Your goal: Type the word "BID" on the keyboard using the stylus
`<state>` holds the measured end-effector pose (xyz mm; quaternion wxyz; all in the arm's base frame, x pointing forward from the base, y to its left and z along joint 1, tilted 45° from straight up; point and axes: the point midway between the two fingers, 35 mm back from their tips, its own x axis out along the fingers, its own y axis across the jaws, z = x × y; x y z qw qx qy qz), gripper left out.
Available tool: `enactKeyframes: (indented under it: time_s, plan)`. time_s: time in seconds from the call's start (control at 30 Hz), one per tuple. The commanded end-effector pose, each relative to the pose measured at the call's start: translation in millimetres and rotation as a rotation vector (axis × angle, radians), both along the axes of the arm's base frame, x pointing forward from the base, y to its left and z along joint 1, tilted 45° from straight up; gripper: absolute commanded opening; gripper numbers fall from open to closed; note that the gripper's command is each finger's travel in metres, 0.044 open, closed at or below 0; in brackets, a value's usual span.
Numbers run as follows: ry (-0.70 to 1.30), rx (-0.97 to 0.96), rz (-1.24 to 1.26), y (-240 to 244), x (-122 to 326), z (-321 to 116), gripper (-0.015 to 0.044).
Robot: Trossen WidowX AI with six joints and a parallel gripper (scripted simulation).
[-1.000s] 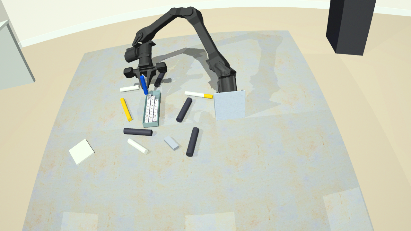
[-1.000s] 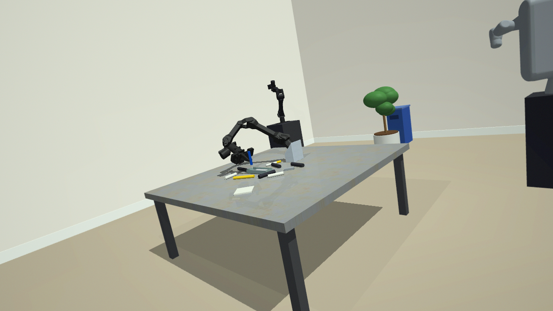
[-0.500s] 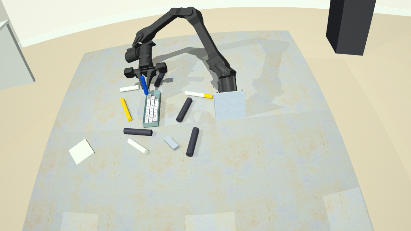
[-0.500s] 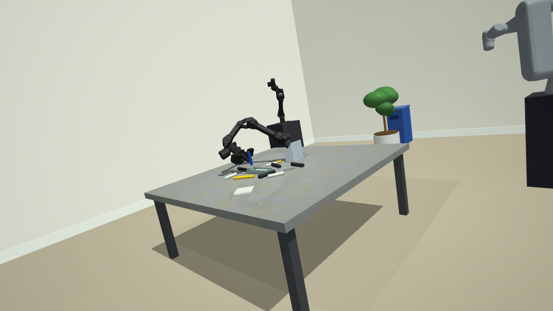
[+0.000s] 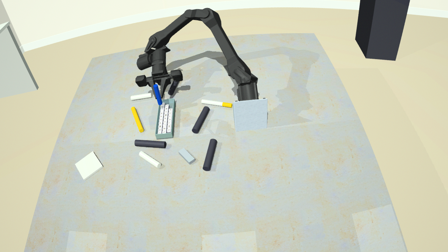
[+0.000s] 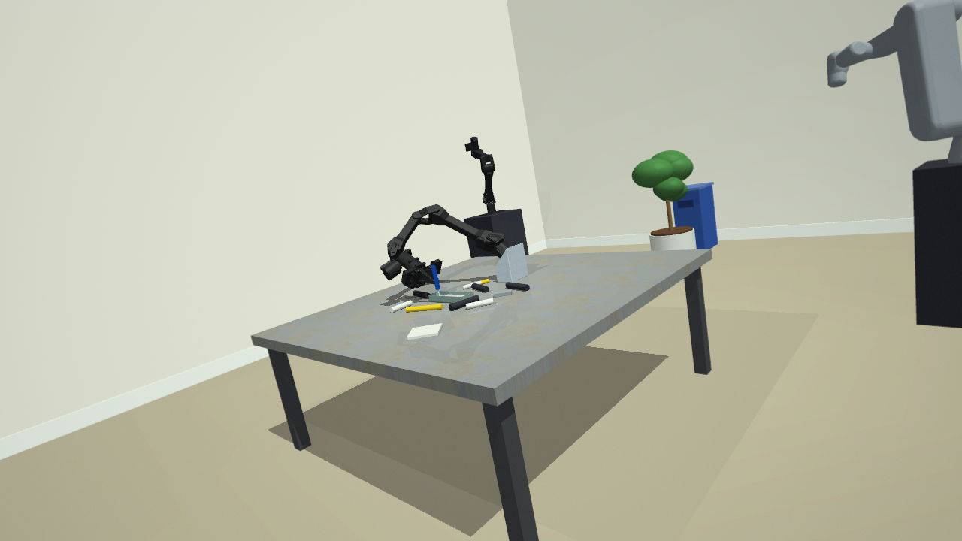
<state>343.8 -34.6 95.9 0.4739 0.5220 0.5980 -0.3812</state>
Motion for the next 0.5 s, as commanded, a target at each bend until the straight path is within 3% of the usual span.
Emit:
enactKeyframes:
  time_s: [0.0,0.47]
  plan:
    - [0.002,-0.001,0.007,-0.4,0.1,-2.1,0.0081]
    - [0.002,-0.001,0.006,-4.8,1.0,-6.6,0.0081]
